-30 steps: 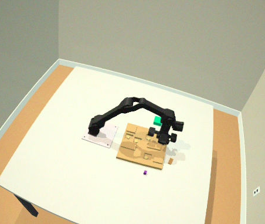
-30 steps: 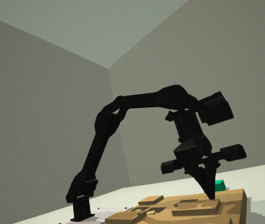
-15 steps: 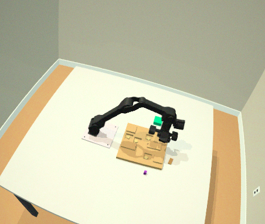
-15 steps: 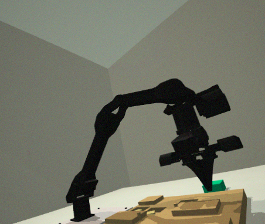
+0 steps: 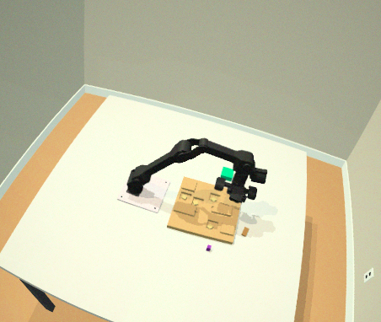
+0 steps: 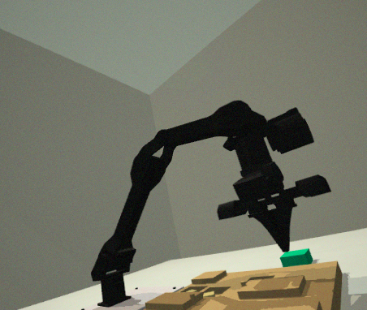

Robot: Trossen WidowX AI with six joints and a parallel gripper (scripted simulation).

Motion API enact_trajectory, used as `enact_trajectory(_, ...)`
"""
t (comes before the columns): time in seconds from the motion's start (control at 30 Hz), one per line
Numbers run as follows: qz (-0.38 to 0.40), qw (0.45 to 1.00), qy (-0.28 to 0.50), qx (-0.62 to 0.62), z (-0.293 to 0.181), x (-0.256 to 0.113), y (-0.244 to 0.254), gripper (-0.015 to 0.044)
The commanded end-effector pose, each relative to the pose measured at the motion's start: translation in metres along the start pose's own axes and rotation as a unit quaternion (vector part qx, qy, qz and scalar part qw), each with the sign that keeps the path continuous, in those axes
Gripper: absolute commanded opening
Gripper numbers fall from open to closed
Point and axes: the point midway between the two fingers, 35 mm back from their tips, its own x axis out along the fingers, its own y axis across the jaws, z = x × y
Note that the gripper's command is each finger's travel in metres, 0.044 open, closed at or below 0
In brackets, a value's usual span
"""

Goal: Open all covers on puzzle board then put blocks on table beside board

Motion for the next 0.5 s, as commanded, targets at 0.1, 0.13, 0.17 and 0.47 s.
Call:
enact_trajectory(0.1,0.000,0.999,0.000,-0.052,0.001,-0.007,-0.015,0.0000)
enact_trajectory(0.13,-0.001,0.998,0.000,-0.068,0.001,-0.009,-0.019,0.0000)
enact_trajectory(0.17,-0.001,0.997,0.000,-0.083,0.002,-0.011,-0.024,0.0000)
enact_trajectory(0.47,-0.001,0.976,0.001,-0.217,0.005,-0.023,-0.067,0.0000)
